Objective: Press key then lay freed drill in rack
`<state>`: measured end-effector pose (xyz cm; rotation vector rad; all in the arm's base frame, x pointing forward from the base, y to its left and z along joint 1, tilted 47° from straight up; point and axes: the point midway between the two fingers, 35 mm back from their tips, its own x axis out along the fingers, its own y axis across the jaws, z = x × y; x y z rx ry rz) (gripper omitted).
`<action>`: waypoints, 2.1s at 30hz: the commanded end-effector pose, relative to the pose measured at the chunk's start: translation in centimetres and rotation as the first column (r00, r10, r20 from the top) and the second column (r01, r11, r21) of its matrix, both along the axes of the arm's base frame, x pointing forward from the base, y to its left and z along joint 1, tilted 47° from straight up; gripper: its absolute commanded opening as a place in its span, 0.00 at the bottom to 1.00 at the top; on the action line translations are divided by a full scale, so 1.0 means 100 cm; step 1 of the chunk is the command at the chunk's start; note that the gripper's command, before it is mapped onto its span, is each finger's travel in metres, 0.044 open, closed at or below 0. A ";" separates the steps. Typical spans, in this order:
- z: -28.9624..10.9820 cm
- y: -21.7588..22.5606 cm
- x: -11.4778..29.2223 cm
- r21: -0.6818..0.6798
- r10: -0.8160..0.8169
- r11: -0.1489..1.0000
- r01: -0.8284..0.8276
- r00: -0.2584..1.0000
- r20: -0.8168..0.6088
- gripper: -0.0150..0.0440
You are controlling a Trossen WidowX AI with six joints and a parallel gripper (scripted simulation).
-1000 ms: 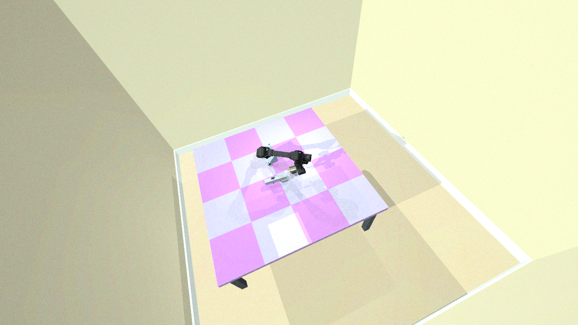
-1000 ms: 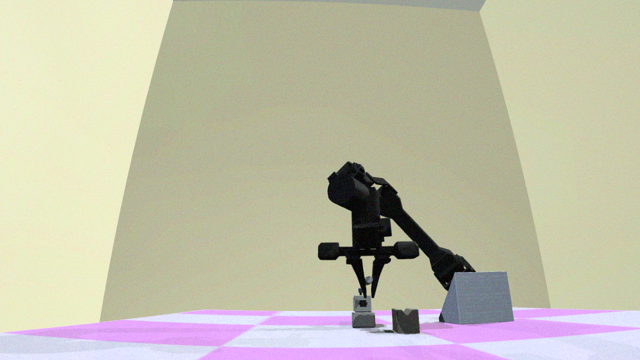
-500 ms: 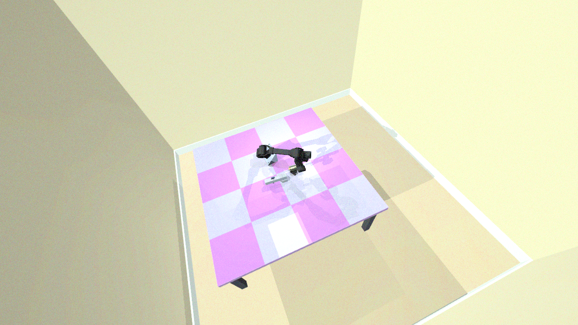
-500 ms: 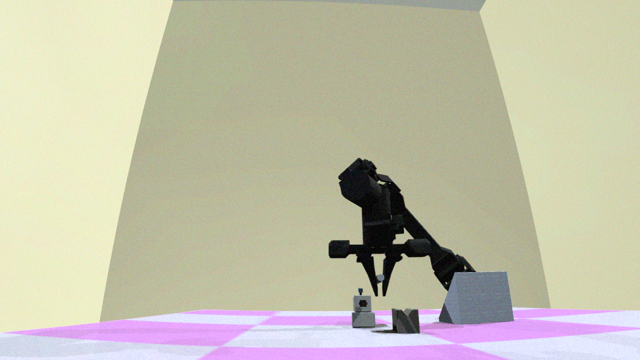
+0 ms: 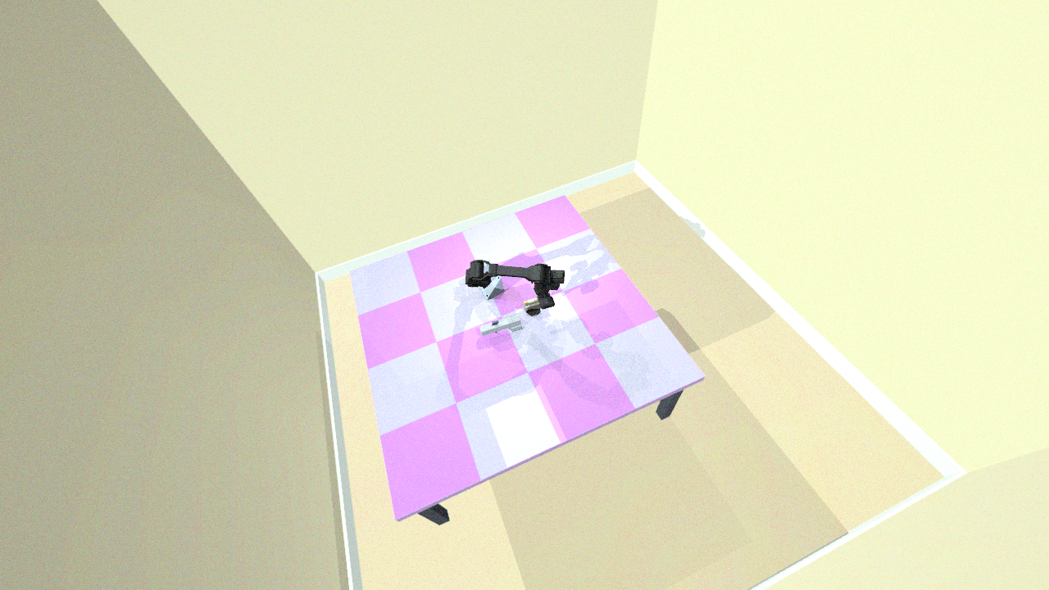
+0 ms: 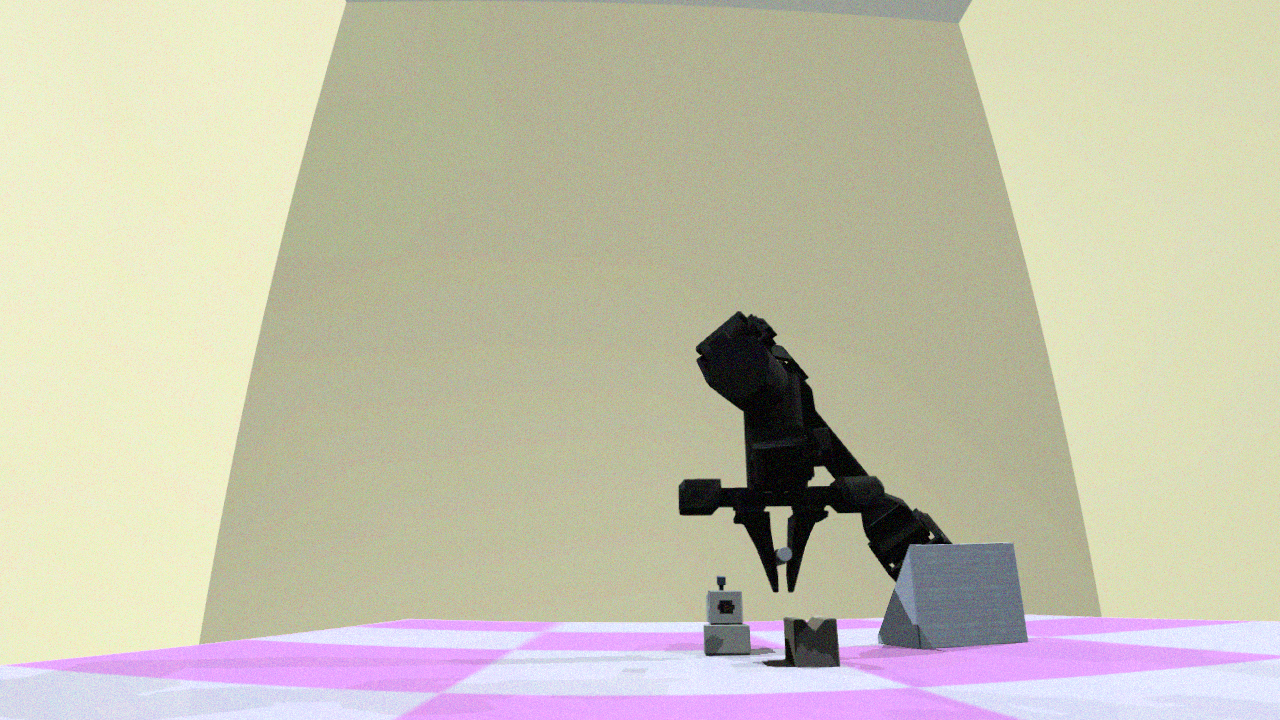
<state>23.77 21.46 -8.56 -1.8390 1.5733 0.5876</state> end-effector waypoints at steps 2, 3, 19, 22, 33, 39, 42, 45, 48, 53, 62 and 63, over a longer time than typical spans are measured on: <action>-0.004 -0.002 -0.009 -0.004 -0.004 1.000 0.004 1.000 -0.004 0.25; -0.005 -0.002 -0.010 -0.004 -0.004 1.000 0.004 1.000 -0.004 0.25; -0.013 -0.007 -0.029 -0.004 -0.004 1.000 0.004 1.000 -0.005 0.25; -0.014 -0.008 -0.028 -0.004 -0.004 1.000 0.004 1.000 -0.004 0.25; -0.025 -0.019 -0.023 -0.004 -0.004 1.000 0.004 1.000 -0.004 0.25; -0.029 -0.025 -0.023 -0.004 -0.004 1.000 0.004 1.000 -0.004 0.25; -0.030 -0.027 -0.023 -0.004 -0.004 1.000 0.004 1.000 -0.004 0.25; -0.032 -0.028 -0.023 -0.004 -0.004 1.000 0.004 1.000 -0.004 0.25; -0.034 -0.029 -0.022 -0.005 -0.004 1.000 0.004 1.000 -0.004 0.25; -0.038 -0.032 -0.020 -0.005 -0.004 1.000 0.004 1.000 -0.003 0.25; -0.044 -0.037 -0.018 -0.005 -0.004 1.000 0.004 1.000 -0.003 0.25; -0.044 -0.038 -0.018 -0.005 -0.004 1.000 0.004 1.000 -0.003 0.25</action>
